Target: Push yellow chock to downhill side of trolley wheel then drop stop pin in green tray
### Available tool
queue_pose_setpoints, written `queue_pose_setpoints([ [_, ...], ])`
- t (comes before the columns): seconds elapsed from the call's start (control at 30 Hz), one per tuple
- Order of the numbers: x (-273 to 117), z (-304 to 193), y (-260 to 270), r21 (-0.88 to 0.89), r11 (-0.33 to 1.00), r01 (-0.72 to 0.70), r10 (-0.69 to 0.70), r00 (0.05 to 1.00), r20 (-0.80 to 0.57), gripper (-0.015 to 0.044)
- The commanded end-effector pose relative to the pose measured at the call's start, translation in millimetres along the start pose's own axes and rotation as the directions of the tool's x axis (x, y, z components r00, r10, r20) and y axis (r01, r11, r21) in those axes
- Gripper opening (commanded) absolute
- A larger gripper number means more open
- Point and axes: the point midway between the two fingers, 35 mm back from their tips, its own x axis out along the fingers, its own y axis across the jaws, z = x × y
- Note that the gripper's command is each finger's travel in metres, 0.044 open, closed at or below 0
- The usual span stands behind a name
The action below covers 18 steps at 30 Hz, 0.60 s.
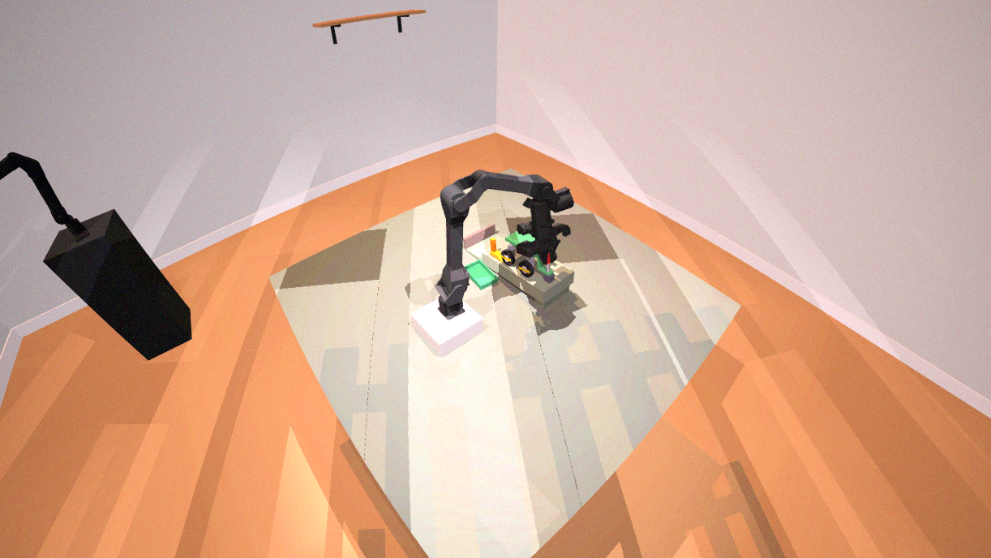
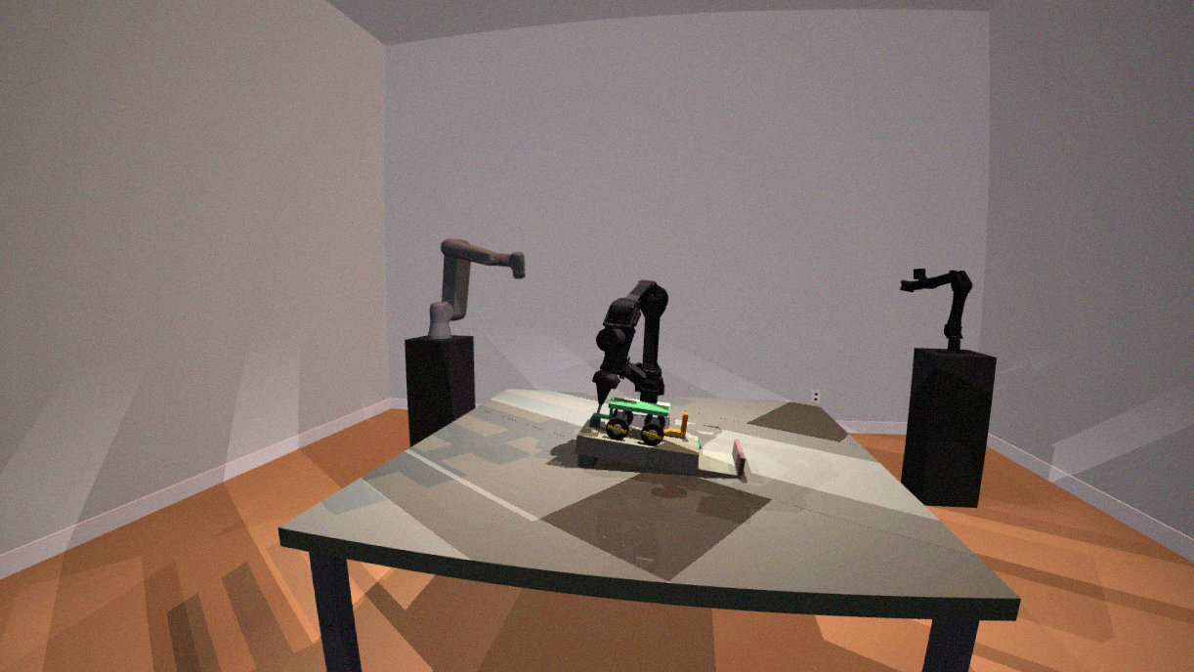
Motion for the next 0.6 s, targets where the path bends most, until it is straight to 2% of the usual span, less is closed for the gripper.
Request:
queue_pose_setpoints([
  [0.0, -5.1, -1.5, -0.4, 0.004, 1.000, 0.002, -0.002, 1.000, -0.006, 0.0000],
  [0.57, -15.3, -2.4, -0.3, 0.004, 1.000, 0.002, -0.001, 1.000, -0.006, 0.0000],
])
